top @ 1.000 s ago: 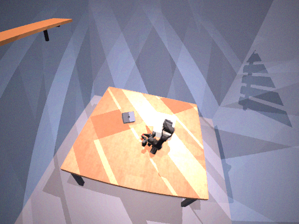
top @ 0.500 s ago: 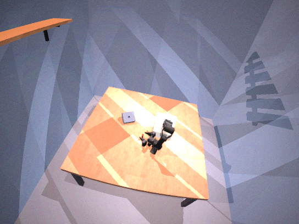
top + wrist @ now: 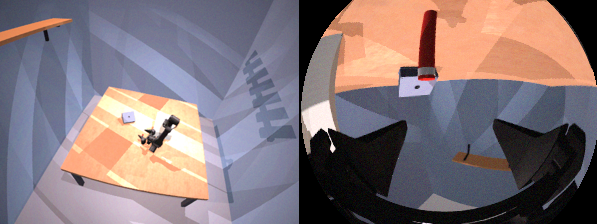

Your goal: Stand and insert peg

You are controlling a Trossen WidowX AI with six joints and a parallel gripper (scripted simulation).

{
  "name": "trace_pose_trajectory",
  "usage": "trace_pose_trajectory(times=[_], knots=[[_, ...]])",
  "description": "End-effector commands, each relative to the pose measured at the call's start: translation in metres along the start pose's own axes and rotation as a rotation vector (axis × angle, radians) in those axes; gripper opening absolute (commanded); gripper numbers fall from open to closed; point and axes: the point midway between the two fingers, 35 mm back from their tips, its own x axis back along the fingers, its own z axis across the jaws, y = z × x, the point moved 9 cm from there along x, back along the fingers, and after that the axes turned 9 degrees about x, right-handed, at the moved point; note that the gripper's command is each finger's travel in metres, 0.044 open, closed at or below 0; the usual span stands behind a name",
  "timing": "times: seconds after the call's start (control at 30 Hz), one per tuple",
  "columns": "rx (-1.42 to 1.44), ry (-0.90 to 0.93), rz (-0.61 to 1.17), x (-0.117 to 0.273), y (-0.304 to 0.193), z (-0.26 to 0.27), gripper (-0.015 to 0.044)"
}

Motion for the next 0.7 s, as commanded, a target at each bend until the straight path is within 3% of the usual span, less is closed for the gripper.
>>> trace_pose_trajectory(times=[0.0, 0.3, 0.67], knots=[[0.010, 0.008, -0.002, 0.003, -0.029, 0.005, 0.0440], [0.013, -0.006, 0.009, 0.016, -0.097, 0.030, 0.0440], [0.121, 0.084, -0.109, 0.007, -0.096, 0.032, 0.0440]])
